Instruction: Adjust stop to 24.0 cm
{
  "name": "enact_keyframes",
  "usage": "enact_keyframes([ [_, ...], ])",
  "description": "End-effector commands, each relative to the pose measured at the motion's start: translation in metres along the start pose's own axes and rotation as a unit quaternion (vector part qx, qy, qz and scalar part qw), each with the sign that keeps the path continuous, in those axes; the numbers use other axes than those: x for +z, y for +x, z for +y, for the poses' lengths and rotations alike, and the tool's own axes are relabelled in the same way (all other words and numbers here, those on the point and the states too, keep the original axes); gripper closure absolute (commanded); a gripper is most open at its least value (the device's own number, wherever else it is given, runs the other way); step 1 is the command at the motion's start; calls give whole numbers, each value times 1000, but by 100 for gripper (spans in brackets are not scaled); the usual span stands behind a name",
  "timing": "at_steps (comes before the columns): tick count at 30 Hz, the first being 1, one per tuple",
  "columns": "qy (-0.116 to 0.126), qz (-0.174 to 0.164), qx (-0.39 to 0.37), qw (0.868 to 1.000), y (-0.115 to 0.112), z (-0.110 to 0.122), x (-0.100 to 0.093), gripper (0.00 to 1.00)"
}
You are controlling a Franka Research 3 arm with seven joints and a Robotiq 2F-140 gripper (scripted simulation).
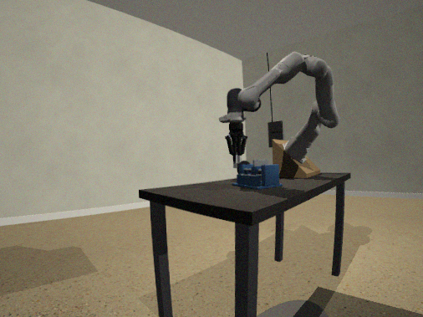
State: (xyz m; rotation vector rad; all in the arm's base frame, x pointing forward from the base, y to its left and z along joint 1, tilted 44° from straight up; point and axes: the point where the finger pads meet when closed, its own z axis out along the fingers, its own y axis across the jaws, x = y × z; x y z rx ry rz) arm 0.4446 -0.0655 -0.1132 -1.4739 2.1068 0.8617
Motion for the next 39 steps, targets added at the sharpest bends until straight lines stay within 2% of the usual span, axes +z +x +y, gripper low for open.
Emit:
enact_keyframes([
  [1, 1, 1, 2, 1000, 1, -2, 3, 96],
  [28, 1, 1, 2, 1000, 1, -9, 17, 96],
  [39, 1, 1, 2, 1000, 1, -7, 35, 96],
])
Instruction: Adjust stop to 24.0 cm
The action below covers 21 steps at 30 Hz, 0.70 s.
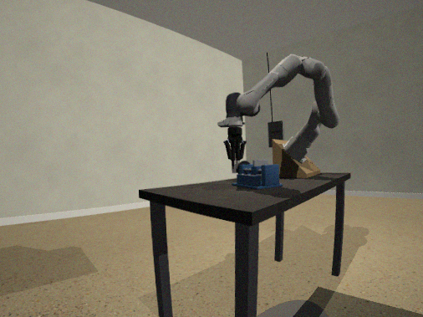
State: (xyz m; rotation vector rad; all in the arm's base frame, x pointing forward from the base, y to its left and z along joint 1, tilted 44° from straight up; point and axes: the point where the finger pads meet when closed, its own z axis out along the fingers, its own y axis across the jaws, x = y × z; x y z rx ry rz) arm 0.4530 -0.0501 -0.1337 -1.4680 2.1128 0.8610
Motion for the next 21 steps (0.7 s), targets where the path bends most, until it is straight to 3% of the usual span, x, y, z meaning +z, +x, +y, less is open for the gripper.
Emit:
enact_keyframes([
  [1, 0, 1, -1, 1000, 1, 3, 12, 96],
  [21, 0, 1, -1, 1000, 1, 22, 27, 96],
])
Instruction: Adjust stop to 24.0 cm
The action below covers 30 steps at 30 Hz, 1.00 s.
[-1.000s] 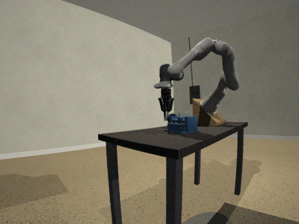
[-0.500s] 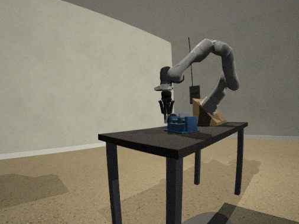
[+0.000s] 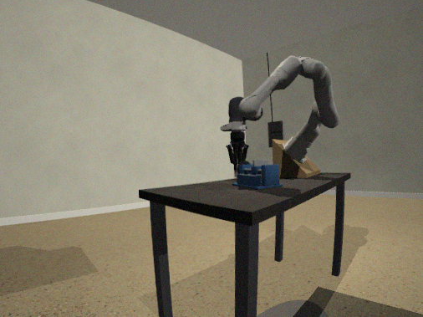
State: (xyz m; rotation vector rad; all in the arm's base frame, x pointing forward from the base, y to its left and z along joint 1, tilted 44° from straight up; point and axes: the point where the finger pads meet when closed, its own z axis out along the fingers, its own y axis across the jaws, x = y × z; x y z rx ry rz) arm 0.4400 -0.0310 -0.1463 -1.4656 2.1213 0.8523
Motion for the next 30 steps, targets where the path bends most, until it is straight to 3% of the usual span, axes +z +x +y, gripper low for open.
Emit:
enact_keyframes([
  [1, -3, -2, -3, 1000, 1, 8, 5, 96],
  [19, -3, -2, -3, 1000, 1, 27, 4, 96],
  [30, -3, -2, -3, 1000, 1, 42, -7, 96],
])
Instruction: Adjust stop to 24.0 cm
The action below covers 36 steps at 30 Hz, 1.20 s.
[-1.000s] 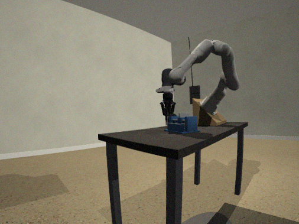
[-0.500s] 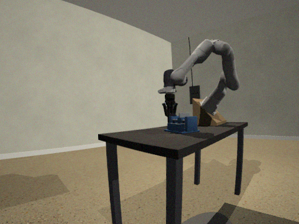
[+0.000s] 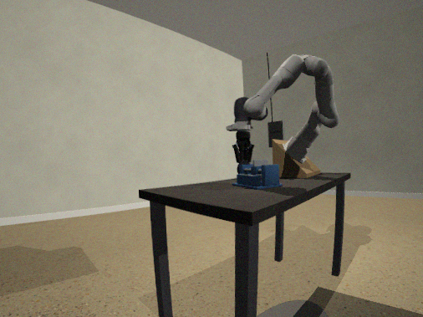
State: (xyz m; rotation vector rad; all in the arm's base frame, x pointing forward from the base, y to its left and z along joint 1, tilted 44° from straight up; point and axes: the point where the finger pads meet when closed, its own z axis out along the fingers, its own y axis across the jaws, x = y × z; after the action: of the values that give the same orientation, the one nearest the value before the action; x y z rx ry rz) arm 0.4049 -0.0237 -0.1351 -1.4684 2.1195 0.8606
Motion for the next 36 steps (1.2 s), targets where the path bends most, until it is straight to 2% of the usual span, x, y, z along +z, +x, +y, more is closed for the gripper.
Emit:
enact_keyframes([
  [1, 0, -1, -3, 1000, 1, 6, -6, 96],
  [12, 0, -1, -3, 1000, 1, 10, -26, 96],
  [19, 0, -1, -3, 1000, 1, 0, -45, 96],
  [36, 0, -1, -3, 1000, 1, -25, -53, 96],
])
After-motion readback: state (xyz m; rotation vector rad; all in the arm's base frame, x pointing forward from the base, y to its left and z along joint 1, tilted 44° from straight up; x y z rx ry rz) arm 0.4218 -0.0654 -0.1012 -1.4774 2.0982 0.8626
